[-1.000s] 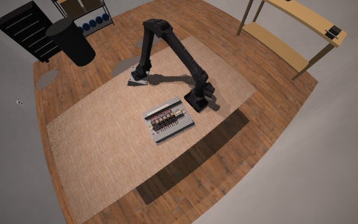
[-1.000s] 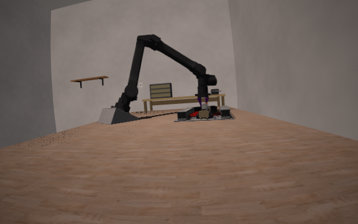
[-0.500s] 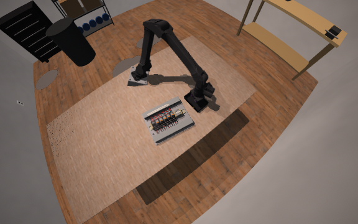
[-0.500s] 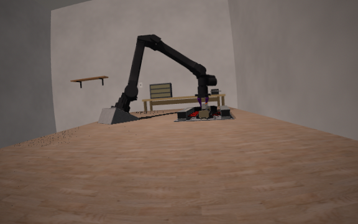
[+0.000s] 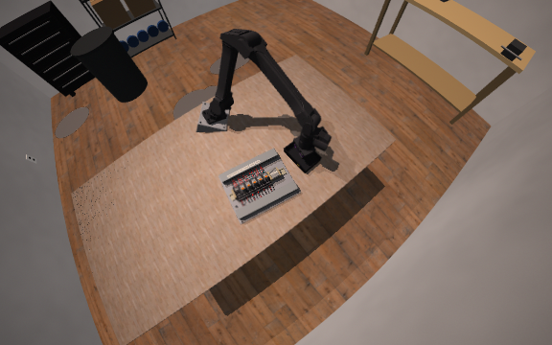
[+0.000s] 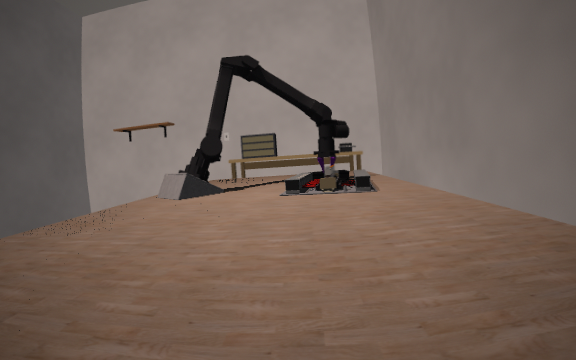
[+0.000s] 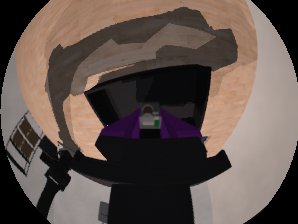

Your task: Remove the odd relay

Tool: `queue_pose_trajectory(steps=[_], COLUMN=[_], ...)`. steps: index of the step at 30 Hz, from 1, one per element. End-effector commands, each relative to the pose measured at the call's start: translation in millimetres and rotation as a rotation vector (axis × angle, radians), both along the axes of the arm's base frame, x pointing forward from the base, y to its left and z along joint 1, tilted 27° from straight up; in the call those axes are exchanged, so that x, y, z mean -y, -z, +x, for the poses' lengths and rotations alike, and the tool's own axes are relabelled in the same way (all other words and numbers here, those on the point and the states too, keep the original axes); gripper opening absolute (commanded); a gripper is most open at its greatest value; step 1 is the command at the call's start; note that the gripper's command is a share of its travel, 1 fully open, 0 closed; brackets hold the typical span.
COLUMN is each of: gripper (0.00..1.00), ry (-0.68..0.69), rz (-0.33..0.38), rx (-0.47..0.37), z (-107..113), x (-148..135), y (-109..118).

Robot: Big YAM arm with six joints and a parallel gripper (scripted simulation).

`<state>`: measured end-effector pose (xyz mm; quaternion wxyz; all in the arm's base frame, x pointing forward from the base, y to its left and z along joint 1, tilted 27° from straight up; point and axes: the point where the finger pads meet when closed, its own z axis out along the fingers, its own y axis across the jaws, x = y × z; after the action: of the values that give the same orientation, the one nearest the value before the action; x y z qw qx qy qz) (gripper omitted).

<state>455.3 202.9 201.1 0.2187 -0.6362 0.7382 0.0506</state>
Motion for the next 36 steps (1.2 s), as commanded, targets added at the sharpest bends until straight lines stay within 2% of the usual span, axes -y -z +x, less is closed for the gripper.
queue_pose_trajectory(steps=[1,14,15,36], gripper=[0.0,0.0,0.59,0.59], ry=[0.019,0.019,0.019,0.018], rz=[0.021,0.021,0.021,0.021], rx=[0.047,0.047,0.047,0.047], z=[7.1,7.1,7.1,7.1], x=[1.3,1.3,1.3,1.3], y=[-22.6,-22.8,-22.8,-22.8])
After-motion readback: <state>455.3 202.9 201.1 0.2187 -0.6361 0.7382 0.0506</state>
